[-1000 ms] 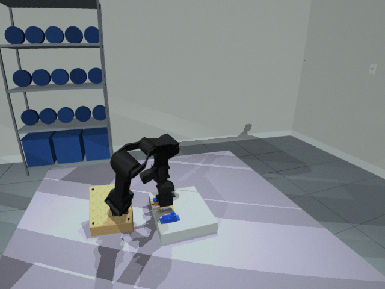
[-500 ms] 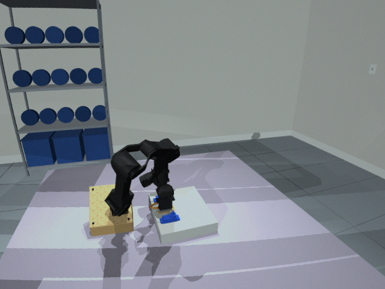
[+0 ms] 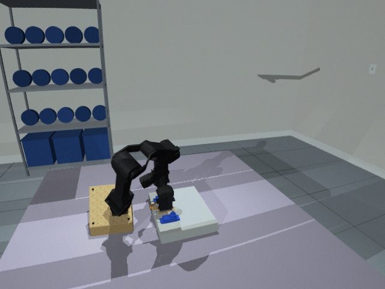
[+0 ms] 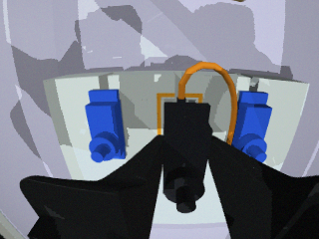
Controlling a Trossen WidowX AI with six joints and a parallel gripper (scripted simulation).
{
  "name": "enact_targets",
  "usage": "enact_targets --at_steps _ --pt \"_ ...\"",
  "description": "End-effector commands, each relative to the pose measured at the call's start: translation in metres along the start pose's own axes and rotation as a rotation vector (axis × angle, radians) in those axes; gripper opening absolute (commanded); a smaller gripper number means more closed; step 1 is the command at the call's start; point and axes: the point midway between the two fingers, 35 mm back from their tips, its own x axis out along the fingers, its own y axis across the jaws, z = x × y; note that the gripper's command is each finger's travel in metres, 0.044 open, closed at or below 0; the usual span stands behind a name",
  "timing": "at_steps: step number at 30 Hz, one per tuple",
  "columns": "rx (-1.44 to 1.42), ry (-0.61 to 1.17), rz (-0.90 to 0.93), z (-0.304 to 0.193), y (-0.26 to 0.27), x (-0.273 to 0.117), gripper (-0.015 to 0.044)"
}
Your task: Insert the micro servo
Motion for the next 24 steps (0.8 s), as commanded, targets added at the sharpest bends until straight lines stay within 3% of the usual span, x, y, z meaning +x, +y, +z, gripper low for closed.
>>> enact_targets --at_steps 1,24 --pt "-0.005 0.005 0.002 -0.001 0.0 0.003 0.0" --pt "-0.005 0.005 0.002 -0.001 0.0 0.025 0.0"
